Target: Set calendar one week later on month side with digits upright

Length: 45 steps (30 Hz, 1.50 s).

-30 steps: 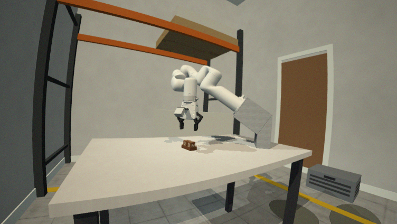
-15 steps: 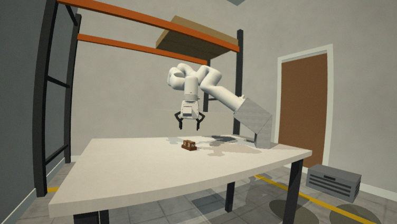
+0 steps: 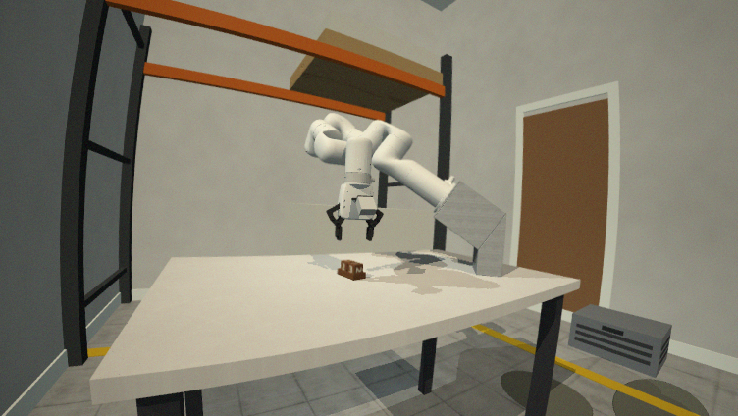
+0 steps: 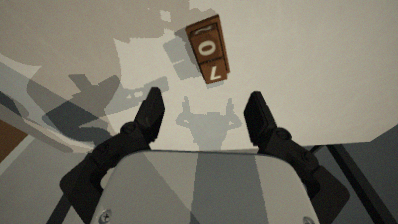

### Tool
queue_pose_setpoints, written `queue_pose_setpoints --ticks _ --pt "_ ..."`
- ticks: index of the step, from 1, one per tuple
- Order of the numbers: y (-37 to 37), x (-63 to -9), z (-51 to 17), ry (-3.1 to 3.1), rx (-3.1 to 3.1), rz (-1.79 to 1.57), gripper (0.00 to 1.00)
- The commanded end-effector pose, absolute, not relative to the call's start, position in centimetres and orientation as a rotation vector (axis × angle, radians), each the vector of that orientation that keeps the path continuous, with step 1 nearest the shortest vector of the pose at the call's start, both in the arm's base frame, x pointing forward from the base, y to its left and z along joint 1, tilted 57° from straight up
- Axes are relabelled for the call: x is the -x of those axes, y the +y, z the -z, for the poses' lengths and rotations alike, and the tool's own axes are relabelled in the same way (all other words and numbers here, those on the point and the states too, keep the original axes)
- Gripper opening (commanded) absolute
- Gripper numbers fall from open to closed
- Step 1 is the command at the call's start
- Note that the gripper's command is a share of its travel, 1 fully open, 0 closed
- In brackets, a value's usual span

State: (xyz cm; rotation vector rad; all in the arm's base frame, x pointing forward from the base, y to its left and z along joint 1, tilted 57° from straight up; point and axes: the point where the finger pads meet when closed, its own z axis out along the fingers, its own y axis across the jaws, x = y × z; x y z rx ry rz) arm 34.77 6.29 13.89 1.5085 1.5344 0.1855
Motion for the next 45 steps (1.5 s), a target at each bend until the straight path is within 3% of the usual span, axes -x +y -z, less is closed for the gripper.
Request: queue_pose_setpoints --ticks 1,13,14,45 --pt "7.5 -34.8 -13.4 1.652 -1.376 -0.086 1.00" --pt "8.9 -34.8 -12.8 1.766 -1.217 0.014 1.00" --pt "8.9 -34.8 -12.8 1.766 -1.217 0.014 0.49" --pt "8.9 -34.8 -12.8 1.766 -1.217 0.014 0.49"
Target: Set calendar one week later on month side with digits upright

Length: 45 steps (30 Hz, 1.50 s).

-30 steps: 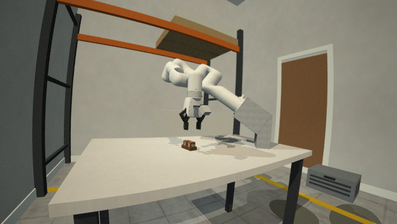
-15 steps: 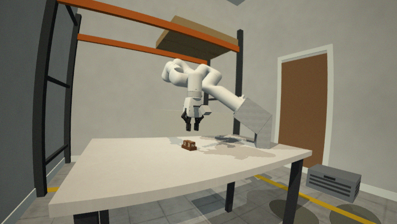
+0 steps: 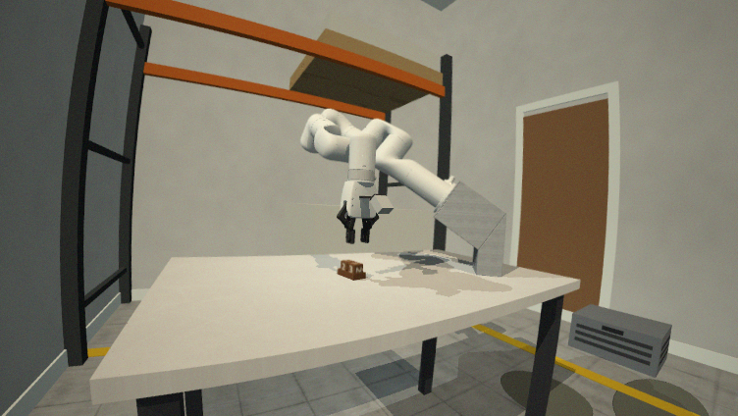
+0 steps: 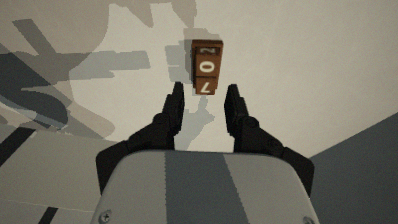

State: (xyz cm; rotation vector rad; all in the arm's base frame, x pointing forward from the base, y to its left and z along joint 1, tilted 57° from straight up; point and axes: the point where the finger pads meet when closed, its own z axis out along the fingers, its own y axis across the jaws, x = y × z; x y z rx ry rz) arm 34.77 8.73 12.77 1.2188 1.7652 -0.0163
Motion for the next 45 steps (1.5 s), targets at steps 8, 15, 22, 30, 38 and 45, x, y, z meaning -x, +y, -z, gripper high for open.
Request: queue_pose_setpoints --ticks 8,15,22,30,38,45 --pt "8.8 -34.8 -12.8 1.767 -1.216 0.014 0.49" --pt "8.7 -34.9 -12.7 1.769 -1.214 0.016 0.49" --pt "8.4 -35.4 -12.4 1.771 -1.211 0.019 0.49" --pt "7.9 -36.1 -11.8 1.771 -1.211 0.019 0.49" --pt "7.5 -36.8 -11.4 1.771 -1.211 0.019 0.49" --pt "7.0 -37.5 -10.8 1.771 -1.211 0.019 0.49"
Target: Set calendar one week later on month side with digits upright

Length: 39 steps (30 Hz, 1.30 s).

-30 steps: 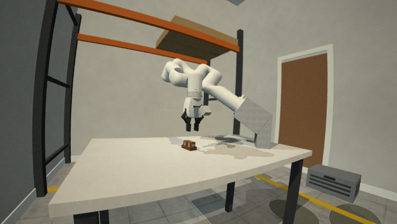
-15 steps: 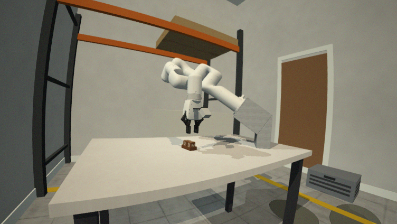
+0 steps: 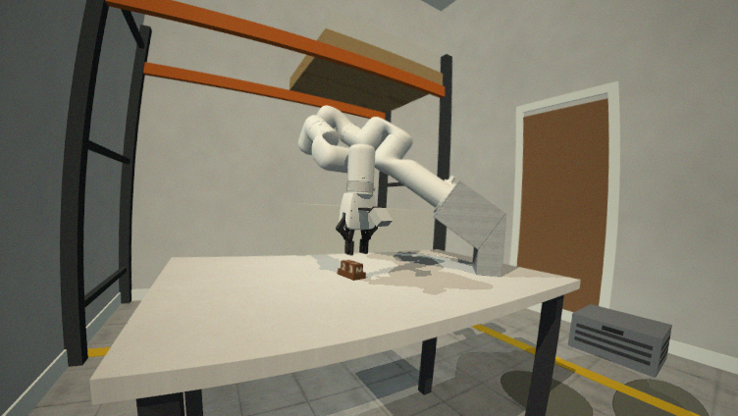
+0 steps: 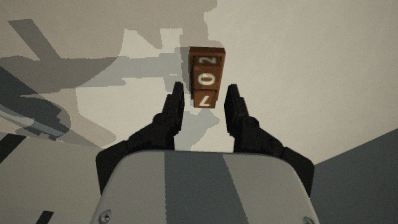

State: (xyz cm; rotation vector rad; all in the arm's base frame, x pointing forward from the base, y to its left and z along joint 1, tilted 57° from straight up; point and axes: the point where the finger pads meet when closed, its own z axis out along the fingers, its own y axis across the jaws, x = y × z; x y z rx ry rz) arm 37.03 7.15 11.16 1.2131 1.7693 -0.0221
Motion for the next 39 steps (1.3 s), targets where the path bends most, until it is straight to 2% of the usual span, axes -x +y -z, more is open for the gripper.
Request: queue_pose_setpoints --ticks 1,39 --pt "6.92 -37.62 -10.75 1.771 -1.211 0.019 0.49" --pt "6.39 -38.41 -10.19 1.771 -1.211 0.019 0.49"
